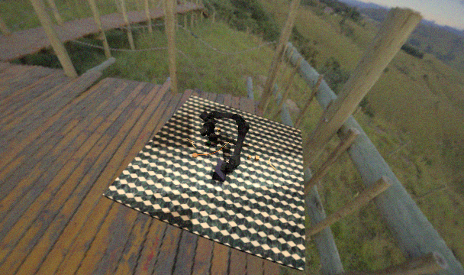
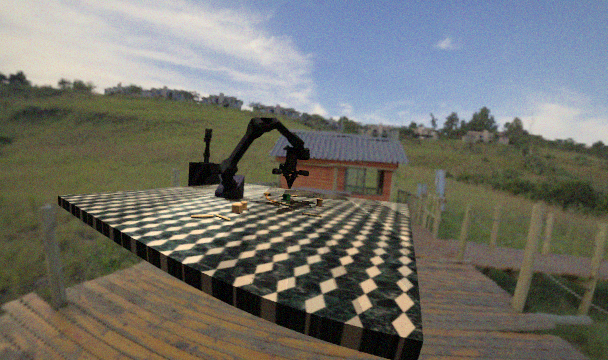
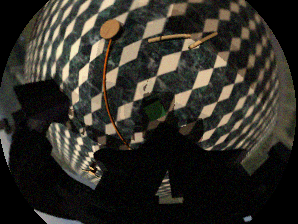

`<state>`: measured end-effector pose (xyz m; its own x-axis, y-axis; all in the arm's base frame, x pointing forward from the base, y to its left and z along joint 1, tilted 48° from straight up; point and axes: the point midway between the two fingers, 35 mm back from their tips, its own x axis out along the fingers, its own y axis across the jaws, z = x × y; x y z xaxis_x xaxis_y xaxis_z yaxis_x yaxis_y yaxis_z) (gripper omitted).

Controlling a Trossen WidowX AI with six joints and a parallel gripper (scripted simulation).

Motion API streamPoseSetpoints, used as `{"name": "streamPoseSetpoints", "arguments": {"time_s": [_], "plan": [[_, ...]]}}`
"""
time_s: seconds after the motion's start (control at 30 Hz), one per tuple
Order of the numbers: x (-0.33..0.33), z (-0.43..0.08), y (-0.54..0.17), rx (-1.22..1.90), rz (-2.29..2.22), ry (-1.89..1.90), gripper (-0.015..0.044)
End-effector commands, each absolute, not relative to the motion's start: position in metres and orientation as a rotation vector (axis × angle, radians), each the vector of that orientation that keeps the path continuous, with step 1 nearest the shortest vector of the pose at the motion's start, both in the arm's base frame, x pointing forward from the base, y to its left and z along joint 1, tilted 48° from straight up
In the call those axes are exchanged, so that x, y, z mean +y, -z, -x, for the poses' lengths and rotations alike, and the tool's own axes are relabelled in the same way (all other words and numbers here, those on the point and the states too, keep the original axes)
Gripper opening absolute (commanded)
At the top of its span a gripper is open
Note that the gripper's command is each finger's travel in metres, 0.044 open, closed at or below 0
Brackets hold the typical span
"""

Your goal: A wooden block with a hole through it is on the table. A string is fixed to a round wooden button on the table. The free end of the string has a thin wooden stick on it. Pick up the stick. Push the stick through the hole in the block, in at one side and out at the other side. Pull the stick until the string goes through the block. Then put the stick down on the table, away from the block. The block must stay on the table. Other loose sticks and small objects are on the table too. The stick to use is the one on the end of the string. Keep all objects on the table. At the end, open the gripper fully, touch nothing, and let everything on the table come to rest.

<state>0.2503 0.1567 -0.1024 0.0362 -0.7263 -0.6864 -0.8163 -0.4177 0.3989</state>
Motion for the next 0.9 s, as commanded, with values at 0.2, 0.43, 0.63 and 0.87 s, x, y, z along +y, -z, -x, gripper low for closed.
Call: {"name": "streamPoseSetpoints", "arguments": {"time_s": [0.2, 0.43, 0.63, 0.87], "plan": [[0.141, -0.258, 0.082, 1.733, 1.884, -0.818, 0.0157], [0.114, -0.267, 0.051, 1.706, 1.347, -0.096, 0.0341], [0.094, -0.270, 0.032, 1.603, 0.997, 0.291, 0.0440], [0.079, -0.270, 0.018, 1.485, 0.721, 0.561, 0.0440]]}}
